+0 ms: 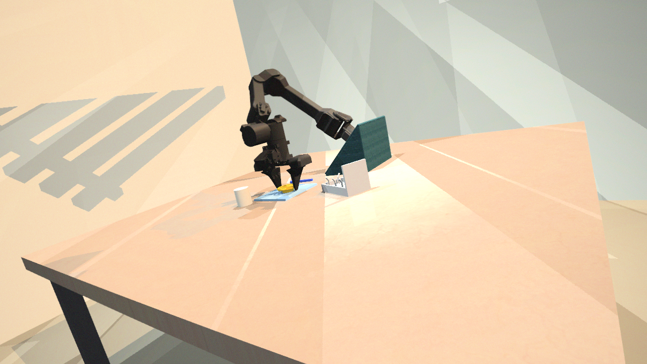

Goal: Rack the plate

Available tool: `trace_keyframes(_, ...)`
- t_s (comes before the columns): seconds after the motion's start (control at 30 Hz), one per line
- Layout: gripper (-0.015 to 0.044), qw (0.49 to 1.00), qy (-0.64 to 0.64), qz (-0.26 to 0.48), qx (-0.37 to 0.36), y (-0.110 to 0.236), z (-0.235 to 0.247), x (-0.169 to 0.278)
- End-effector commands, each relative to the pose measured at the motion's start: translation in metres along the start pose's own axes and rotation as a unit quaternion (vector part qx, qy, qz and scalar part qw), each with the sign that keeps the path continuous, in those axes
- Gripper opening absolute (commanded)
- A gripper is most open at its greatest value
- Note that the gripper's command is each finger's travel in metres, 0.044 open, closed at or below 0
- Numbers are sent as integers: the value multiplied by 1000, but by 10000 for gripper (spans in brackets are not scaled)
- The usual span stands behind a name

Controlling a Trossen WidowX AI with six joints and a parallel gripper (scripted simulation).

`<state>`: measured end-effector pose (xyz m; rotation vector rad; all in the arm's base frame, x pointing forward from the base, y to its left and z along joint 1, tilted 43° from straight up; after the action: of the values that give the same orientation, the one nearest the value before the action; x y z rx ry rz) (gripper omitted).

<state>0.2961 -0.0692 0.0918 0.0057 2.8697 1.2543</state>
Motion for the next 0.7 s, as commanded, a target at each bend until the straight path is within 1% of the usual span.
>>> trace_keyframes(0.0,248,1000,2,0,1,0,0,0)
trace_keyframes(0.1,169,1000,2,0,-1,7,1,-2)
trace_keyframes(0.3,11,1000,2,-1,-5,35,3,-10)
trace_keyframes(0.33,0,1000,2,-1,-6,40,3,-10)
trace_keyframes(0.67,0,1000,3,-1,-9,87,5,-17)
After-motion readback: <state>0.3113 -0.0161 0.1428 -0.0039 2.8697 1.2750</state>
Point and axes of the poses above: the point midway between the two fingers, 35 mm back from their tips, its own y axis back along the fingers, its own z axis across the jaws, x = y × z, the point moved 7 cm from there along y, back along the fingers, and after that the axes turned 3 degrees about y, right-handed, at the moved point
